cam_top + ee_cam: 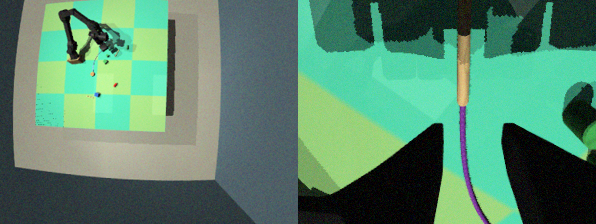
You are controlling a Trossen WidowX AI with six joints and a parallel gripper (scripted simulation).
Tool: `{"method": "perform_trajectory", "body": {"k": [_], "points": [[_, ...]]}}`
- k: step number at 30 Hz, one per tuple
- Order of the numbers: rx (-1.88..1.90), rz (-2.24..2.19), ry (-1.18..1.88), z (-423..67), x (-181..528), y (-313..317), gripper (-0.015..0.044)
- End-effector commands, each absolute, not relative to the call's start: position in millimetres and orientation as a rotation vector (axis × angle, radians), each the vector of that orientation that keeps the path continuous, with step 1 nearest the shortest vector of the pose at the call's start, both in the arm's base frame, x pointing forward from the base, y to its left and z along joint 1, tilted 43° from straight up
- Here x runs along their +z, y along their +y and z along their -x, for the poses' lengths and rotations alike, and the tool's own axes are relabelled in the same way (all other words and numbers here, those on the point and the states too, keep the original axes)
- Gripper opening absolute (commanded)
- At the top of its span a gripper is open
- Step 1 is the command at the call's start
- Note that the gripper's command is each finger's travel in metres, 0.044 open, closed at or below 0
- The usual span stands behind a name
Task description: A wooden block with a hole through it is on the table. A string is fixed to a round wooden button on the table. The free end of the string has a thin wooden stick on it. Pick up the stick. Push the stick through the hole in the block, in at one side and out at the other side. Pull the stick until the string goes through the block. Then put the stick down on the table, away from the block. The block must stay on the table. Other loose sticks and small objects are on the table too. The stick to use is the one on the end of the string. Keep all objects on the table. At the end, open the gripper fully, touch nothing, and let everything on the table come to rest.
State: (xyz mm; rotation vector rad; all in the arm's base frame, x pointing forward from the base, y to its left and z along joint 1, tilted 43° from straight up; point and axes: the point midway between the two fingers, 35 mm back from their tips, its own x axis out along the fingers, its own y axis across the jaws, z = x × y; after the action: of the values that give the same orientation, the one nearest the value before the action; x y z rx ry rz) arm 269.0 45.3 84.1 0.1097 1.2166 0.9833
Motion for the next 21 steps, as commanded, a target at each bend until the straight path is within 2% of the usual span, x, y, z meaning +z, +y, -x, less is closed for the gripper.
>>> {"method": "perform_trajectory", "body": {"k": [1, 21], "points": [[0.985, -0.116, 1.220, -268, 79, 50, 0.0124], [0.985, -0.116, 1.219, -269, 55, 72, 0.0124]]}}
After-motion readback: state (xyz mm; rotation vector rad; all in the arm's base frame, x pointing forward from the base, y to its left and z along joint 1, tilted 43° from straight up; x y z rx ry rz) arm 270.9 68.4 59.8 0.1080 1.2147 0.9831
